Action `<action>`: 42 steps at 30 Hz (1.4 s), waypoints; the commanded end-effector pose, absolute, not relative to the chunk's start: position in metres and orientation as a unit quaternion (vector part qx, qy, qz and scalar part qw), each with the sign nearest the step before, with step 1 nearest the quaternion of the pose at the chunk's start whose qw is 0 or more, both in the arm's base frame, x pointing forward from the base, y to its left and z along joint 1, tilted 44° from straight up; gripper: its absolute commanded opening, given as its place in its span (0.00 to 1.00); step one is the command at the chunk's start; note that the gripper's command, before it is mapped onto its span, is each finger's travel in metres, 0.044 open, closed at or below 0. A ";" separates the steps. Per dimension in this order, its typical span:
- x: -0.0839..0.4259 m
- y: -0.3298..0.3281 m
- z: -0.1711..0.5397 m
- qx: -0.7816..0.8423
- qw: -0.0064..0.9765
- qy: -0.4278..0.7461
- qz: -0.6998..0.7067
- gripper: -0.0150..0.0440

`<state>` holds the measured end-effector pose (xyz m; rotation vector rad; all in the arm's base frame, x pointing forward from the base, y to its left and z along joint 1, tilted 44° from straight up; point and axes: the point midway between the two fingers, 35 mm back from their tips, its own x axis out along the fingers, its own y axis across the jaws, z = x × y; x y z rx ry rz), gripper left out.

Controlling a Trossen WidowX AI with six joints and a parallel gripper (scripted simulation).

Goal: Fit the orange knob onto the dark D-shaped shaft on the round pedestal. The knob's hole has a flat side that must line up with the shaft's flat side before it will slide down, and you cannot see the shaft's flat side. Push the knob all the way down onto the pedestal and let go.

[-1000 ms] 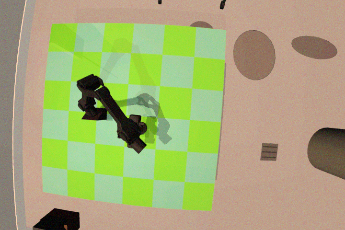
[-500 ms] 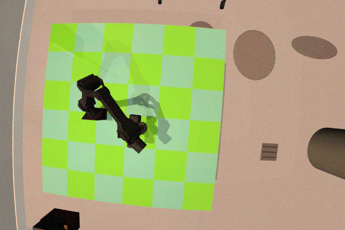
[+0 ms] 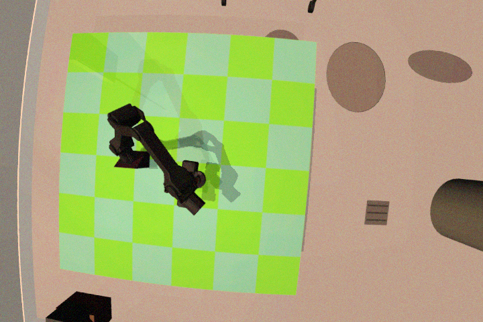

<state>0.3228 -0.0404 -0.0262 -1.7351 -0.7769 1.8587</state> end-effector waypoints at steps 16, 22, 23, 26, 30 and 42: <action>0.323 -0.038 -0.027 -0.634 0.240 -0.281 0.679 0.25; 0.323 -0.035 -0.031 -0.635 0.239 -0.282 0.679 0.25; 0.322 -0.034 -0.032 -0.635 0.239 -0.282 0.679 0.25; 0.321 -0.032 -0.035 -0.635 0.239 -0.282 0.679 0.25; 0.321 -0.030 -0.038 -0.635 0.239 -0.282 0.679 0.25; 0.321 -0.027 -0.039 -0.635 0.236 -0.285 0.678 0.25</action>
